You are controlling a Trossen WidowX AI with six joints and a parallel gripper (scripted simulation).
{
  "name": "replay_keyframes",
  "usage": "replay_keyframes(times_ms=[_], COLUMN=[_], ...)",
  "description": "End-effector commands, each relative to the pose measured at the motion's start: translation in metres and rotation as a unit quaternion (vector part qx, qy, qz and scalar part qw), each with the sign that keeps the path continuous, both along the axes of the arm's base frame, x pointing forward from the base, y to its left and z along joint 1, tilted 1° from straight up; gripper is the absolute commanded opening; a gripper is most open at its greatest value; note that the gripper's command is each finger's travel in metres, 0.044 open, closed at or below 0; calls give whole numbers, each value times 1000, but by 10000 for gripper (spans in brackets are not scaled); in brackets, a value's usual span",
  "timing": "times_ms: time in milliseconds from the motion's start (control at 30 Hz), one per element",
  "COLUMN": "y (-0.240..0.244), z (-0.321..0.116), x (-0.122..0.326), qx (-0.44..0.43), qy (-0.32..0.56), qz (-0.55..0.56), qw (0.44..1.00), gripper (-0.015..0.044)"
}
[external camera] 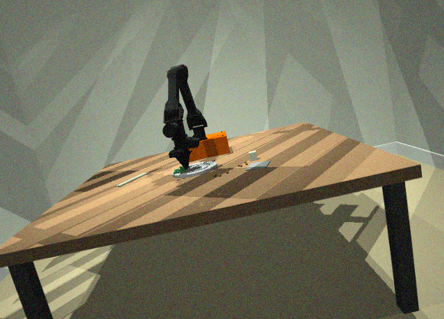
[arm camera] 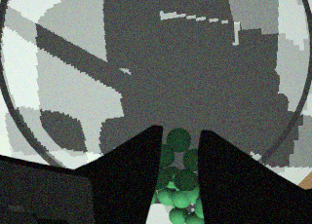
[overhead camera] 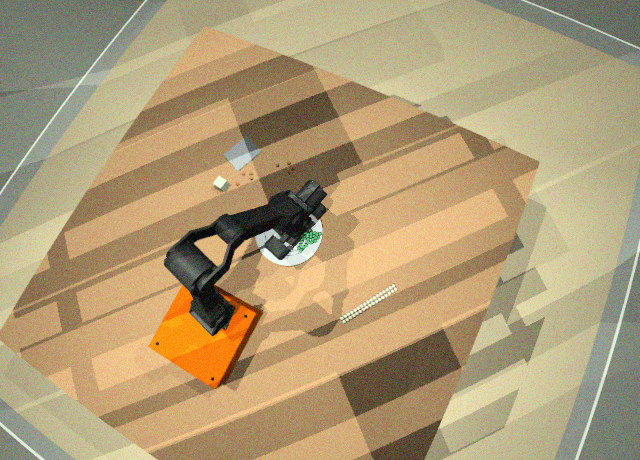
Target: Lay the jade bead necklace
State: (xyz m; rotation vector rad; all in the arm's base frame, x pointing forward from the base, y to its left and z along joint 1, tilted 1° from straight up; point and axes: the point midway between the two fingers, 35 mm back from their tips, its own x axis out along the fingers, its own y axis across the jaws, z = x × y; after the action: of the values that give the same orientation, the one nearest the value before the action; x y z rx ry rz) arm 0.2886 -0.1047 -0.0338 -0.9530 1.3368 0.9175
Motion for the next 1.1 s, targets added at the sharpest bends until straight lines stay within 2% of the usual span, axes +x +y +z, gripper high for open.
replay_keyframes(times_ms=[0,267,800,1067], y=[0,0,0,1], z=[1,1,1,16], x=[0,0,0,-3], qx=[0,0,0,2], qy=[-1,-1,-1,7], qz=[0,0,0,-3], qw=[1000,1000,1000,1000], gripper=[53,0,0,0])
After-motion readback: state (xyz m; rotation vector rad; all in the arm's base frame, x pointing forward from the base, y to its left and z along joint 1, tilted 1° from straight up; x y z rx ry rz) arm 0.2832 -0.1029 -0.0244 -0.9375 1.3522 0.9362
